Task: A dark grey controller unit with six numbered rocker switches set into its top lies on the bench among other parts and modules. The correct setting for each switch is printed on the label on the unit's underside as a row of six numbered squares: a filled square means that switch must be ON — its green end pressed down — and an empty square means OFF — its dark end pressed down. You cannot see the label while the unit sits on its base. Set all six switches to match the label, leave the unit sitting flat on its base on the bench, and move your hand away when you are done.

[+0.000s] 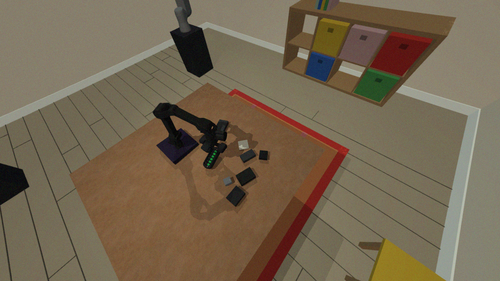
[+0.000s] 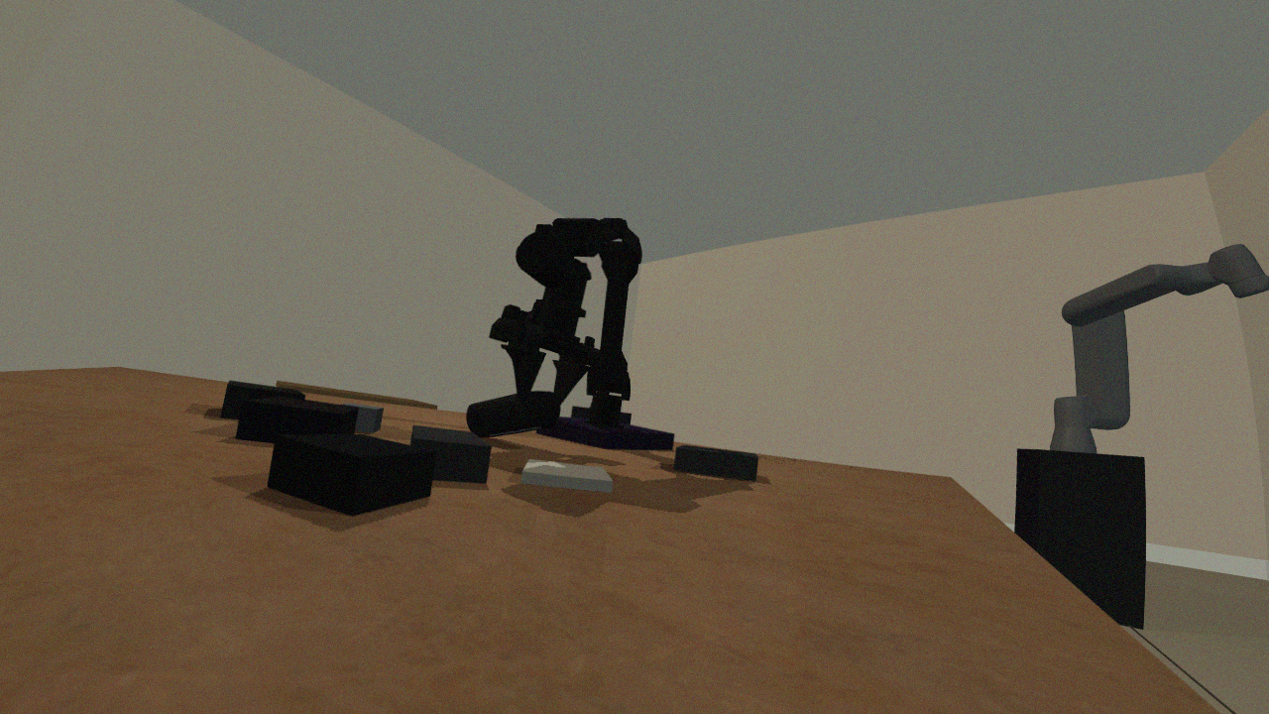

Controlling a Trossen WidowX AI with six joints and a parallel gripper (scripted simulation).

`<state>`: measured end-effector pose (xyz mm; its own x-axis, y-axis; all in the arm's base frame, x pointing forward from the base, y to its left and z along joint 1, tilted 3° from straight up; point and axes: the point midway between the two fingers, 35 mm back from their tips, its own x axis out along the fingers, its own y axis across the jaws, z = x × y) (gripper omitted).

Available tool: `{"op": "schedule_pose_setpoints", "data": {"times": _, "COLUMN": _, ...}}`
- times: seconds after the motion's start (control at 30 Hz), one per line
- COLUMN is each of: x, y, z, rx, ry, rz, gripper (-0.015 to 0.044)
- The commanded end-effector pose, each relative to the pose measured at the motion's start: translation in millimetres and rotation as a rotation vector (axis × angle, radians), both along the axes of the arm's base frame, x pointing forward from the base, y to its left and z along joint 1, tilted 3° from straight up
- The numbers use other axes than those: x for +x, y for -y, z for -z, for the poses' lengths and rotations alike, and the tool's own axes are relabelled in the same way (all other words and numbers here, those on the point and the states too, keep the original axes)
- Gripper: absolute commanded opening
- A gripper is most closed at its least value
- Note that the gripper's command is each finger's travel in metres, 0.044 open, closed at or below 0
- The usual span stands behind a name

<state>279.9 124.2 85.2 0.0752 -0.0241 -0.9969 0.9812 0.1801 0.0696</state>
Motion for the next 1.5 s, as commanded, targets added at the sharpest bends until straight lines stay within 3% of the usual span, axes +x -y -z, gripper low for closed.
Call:
{"op": "schedule_pose_setpoints", "data": {"times": 0.0, "x": 1.4, "y": 3.5, "z": -4.5, "rx": 0.004, "ry": 0.005, "rz": 0.001, "gripper": 0.0337}}
{"op": "schedule_pose_setpoints", "data": {"times": 1.47, "x": 4.5, "y": 29.7, "z": -27.7, "rx": 0.082, "ry": -0.009, "rz": -0.005, "gripper": 0.0336}}
